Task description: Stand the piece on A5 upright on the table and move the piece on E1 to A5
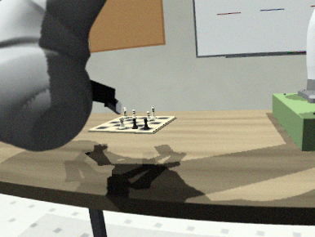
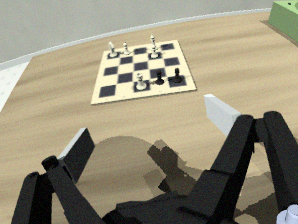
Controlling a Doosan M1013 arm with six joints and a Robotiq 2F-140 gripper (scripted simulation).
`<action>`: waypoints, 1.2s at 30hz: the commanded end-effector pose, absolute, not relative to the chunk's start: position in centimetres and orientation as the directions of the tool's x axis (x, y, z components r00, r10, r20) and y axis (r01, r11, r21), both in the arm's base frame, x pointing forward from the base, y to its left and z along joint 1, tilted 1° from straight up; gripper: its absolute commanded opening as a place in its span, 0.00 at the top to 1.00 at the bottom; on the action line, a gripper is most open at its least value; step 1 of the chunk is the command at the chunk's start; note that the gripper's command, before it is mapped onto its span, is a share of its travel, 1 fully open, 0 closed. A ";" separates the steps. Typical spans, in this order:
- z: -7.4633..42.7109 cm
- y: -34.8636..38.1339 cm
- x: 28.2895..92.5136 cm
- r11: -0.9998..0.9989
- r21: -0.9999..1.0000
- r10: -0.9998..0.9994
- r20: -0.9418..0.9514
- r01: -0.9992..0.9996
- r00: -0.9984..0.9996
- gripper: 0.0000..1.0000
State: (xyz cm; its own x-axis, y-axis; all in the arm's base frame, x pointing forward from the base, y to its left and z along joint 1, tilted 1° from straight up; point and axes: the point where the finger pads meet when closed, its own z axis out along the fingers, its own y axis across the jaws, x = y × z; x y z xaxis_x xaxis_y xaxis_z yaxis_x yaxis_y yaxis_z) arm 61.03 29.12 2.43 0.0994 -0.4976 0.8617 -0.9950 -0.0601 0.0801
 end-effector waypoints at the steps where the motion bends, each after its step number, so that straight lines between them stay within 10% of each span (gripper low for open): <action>1: 1.0 27.8 62.2 -0.098 0.176 -0.476 0.856 -0.979 0.201 0.00; 36: 0.4 27.1 62.6 -0.113 0.217 -0.466 0.850 -0.970 0.245 0.00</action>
